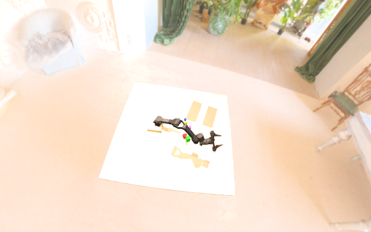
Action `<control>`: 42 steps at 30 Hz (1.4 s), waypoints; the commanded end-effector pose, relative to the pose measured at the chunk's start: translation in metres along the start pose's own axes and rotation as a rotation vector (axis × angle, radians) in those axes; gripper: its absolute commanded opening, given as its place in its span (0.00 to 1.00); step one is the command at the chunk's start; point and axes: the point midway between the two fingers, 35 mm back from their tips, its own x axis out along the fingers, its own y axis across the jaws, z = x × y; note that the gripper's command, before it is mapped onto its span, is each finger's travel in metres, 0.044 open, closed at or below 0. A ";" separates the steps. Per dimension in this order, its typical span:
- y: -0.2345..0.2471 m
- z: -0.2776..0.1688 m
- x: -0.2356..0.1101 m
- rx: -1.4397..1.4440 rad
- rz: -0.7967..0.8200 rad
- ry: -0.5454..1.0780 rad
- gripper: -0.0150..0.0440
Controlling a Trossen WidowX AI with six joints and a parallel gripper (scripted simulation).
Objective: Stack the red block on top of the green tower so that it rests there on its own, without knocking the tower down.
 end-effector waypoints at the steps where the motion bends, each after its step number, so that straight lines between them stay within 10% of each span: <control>1: 0.000 0.000 0.000 0.010 0.004 -0.002 0.98; 22: 0.019 0.062 -0.027 1.197 0.652 -0.016 1.00; 42: -0.006 0.112 -0.139 1.958 1.377 0.634 1.00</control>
